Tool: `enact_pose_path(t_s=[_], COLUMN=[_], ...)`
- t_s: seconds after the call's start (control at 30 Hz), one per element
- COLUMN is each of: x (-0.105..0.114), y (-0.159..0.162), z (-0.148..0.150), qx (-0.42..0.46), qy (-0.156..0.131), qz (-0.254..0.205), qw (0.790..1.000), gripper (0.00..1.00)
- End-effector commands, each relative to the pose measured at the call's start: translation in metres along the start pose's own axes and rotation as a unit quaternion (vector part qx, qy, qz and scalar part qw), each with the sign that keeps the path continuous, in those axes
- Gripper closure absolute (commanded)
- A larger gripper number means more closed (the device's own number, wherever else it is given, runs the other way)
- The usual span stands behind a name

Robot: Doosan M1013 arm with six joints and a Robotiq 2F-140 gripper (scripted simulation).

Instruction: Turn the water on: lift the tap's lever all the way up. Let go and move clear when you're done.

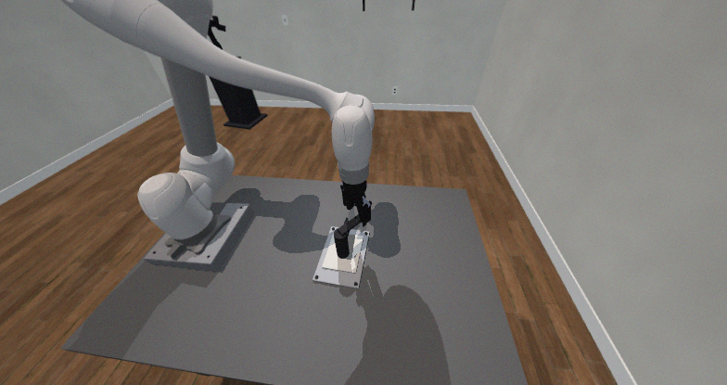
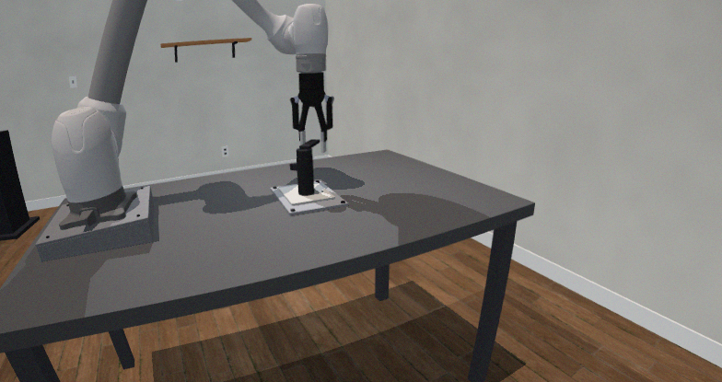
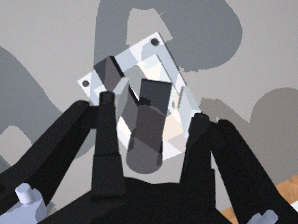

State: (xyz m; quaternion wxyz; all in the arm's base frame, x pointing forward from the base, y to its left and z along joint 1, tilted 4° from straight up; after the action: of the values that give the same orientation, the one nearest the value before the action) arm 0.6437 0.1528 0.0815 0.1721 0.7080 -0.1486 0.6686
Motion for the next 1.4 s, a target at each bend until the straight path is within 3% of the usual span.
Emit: enact_pose_path(t_s=[0.0, 0.1, 0.13, 1.37], x=[0.0001, 0.0001, 0.0001, 0.0001], y=[0.0000, 0.0000, 0.0000, 0.0000], z=[0.0000, 0.0000, 0.0000, 0.0000], qx=[0.000, 0.000, 0.000, 0.000], qy=[0.000, 0.000, 0.000, 0.000], qz=[0.000, 0.000, 0.000, 0.000], qw=[1.000, 1.000, 1.000, 1.000], gripper=[0.60, 0.60, 1.00, 1.00])
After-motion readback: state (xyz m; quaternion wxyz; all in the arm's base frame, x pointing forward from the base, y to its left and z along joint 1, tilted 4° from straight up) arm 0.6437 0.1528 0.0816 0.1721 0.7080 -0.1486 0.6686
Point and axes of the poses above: the point where the finger pads meet when closed, its own x axis back along the fingers, its own z axis across the jaws, y = z × x, the point moved 3 cm from there along x, back along the fingers, and after that the axes turned 6 degrees about x, right-handed, at the moved point
